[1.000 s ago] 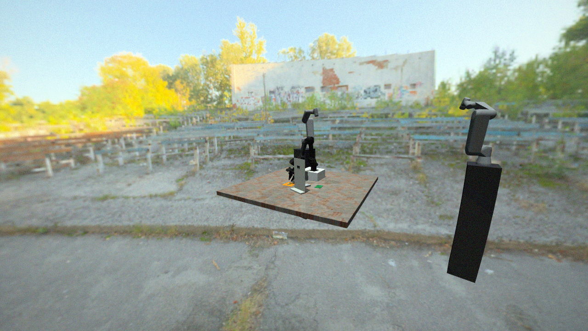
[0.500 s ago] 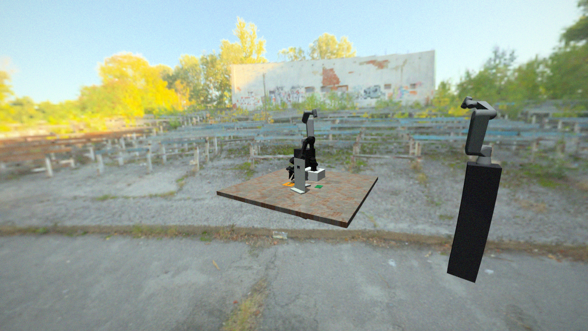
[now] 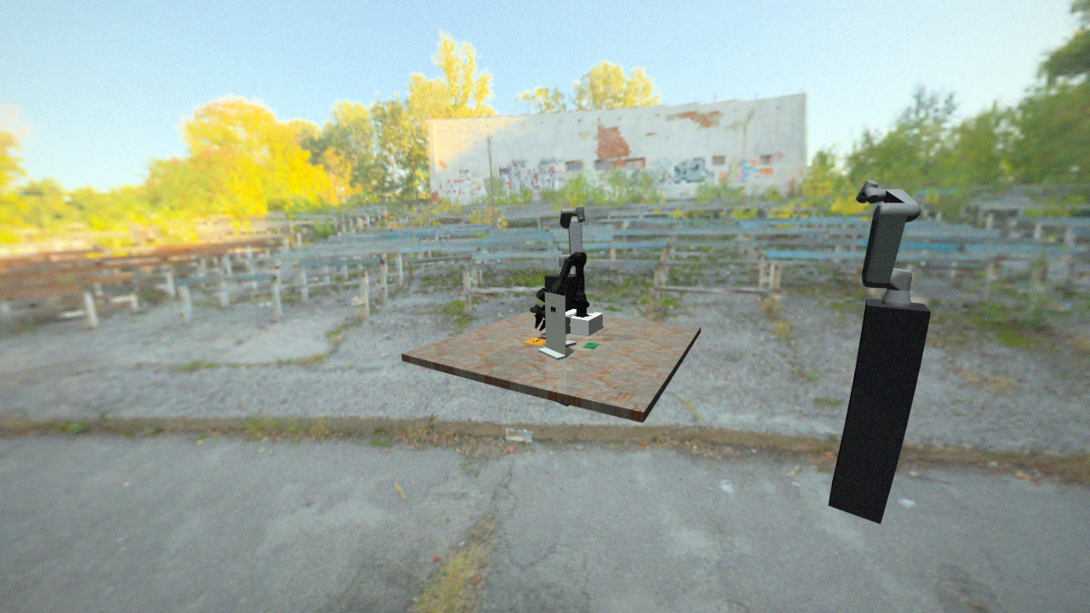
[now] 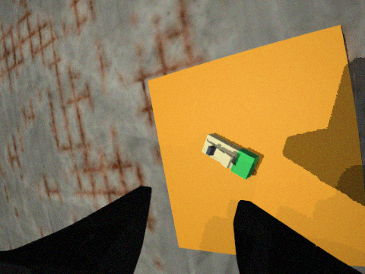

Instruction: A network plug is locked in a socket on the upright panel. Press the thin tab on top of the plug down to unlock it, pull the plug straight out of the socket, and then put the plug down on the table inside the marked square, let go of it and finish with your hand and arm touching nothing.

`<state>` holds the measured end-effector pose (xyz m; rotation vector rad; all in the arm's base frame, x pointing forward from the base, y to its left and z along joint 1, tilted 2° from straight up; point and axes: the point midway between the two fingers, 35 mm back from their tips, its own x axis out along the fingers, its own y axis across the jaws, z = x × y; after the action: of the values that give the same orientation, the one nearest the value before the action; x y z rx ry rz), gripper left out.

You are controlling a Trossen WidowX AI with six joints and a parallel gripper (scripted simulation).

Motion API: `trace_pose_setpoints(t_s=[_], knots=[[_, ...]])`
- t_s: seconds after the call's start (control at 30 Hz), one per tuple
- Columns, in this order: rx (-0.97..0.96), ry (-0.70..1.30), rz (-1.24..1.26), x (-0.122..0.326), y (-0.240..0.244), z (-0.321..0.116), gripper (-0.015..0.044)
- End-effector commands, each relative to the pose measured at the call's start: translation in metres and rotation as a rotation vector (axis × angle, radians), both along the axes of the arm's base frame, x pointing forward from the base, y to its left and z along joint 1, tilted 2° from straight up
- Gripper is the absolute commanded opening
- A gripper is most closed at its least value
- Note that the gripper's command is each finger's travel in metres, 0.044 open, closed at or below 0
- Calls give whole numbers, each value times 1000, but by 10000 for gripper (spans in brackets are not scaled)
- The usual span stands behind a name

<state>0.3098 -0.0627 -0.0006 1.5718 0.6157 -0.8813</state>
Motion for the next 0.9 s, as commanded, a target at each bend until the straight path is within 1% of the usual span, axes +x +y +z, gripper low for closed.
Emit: trace_pose_setpoints(t_s=[0.0,0.87], knots=[[-3,-8,6,2,0,8,156],[-3,-8,5,-2,-1,39,156]])
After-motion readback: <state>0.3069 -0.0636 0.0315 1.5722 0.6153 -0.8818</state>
